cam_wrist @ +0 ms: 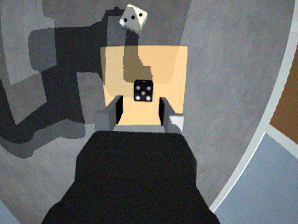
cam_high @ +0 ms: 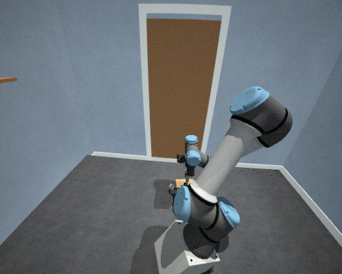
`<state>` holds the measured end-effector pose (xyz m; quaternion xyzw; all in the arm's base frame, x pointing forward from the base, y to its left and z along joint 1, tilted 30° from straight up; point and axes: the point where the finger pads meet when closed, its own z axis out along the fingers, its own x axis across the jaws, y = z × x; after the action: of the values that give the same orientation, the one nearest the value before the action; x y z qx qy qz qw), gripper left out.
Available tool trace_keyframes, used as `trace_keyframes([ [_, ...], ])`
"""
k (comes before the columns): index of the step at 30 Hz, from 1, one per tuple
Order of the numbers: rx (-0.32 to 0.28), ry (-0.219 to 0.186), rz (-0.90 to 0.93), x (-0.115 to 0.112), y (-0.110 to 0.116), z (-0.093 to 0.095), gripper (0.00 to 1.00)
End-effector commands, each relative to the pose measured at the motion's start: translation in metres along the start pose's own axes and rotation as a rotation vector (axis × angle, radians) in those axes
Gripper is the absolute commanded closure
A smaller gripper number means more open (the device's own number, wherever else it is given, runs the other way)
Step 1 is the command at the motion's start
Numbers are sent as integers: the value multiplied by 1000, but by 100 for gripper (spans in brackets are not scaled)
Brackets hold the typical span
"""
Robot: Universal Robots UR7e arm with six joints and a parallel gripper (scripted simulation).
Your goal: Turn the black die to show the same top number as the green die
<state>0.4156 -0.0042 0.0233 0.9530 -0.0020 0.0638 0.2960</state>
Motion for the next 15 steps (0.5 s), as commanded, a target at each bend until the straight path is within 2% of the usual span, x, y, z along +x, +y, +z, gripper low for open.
trace_keyframes([
  [1, -58, -4, 1, 0, -1, 0, 13],
  [7, -154, 6, 1, 1, -2, -1, 13],
  [15, -176, 8, 2, 1, -2, -2, 13],
])
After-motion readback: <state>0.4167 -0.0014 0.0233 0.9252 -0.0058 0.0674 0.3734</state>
